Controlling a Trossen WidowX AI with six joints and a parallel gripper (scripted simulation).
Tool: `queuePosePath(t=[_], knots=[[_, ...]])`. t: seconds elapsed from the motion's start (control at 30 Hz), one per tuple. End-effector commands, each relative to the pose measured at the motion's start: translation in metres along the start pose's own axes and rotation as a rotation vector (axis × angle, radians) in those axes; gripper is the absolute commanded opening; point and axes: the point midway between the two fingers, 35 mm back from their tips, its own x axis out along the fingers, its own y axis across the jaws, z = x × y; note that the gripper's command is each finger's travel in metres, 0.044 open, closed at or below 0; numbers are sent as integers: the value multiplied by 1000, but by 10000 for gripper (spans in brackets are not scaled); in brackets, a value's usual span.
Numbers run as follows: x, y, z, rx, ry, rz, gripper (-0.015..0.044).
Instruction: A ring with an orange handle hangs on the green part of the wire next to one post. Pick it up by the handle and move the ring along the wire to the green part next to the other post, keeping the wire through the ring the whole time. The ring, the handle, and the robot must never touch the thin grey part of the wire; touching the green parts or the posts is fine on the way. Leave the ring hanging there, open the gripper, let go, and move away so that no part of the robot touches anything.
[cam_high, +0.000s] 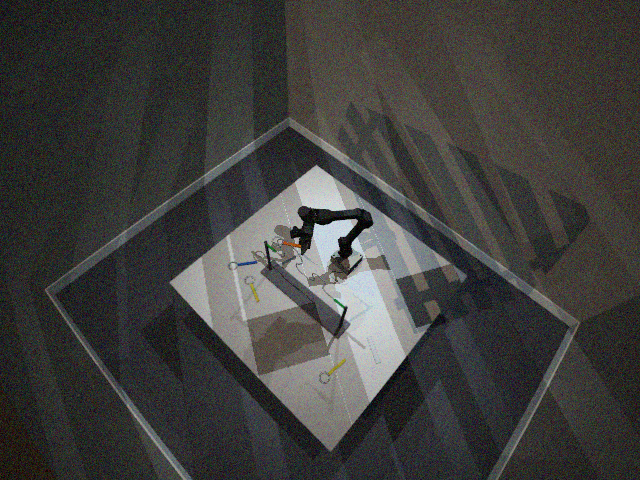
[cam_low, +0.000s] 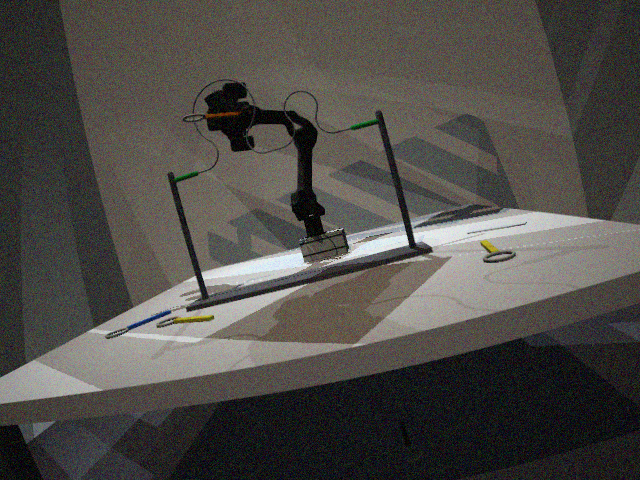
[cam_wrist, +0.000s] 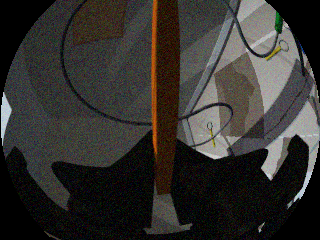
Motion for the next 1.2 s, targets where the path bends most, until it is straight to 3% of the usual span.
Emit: queuePosePath(t=[0.0, 1.17], knots=[[0, -2, 1, -41, -4, -28, -150], [-1, -17, 4, -413, -34, -279, -150]])
